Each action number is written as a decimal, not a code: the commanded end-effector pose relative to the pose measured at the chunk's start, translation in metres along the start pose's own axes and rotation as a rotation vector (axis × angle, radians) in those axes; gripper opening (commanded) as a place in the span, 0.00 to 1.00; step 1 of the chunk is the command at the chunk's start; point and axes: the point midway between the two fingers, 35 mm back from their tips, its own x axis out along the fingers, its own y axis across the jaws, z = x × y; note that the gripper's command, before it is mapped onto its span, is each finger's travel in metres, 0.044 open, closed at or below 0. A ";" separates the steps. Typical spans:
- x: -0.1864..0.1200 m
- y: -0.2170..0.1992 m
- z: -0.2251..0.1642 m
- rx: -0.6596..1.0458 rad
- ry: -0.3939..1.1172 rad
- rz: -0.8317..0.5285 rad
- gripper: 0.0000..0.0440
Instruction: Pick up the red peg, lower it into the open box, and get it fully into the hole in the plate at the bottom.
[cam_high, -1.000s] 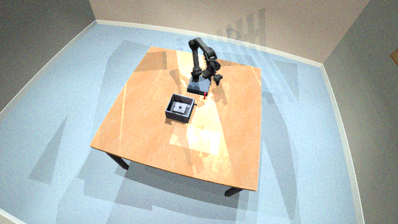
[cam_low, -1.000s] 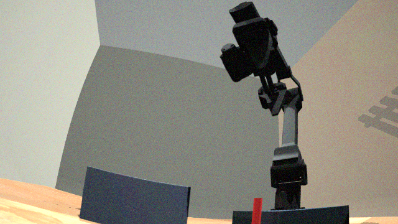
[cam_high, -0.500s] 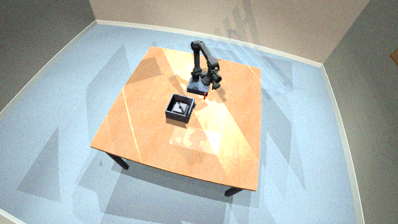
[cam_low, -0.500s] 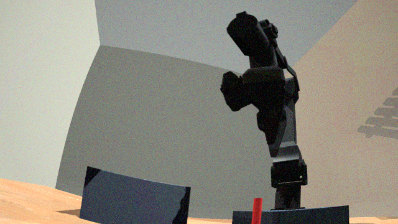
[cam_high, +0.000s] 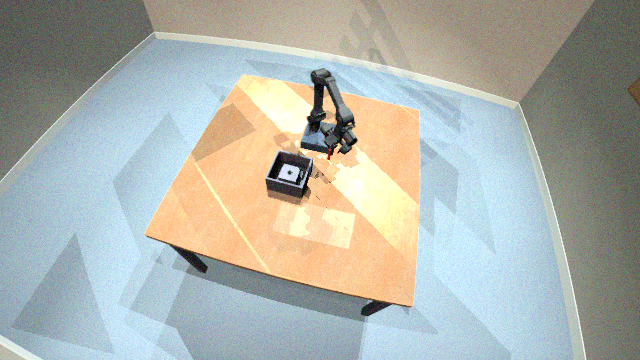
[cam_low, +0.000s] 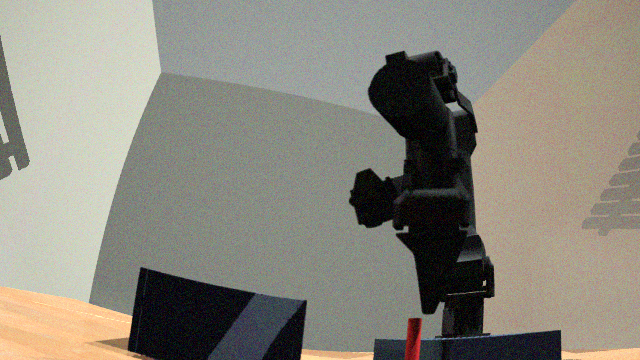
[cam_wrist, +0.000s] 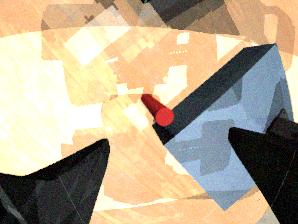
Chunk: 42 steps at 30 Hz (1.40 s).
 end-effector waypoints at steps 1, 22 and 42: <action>0.018 0.002 0.001 -0.015 -0.022 -0.019 1.00; 0.073 0.011 0.007 -0.042 -0.078 -0.026 0.51; 0.051 0.025 0.011 -0.057 -0.088 0.000 0.00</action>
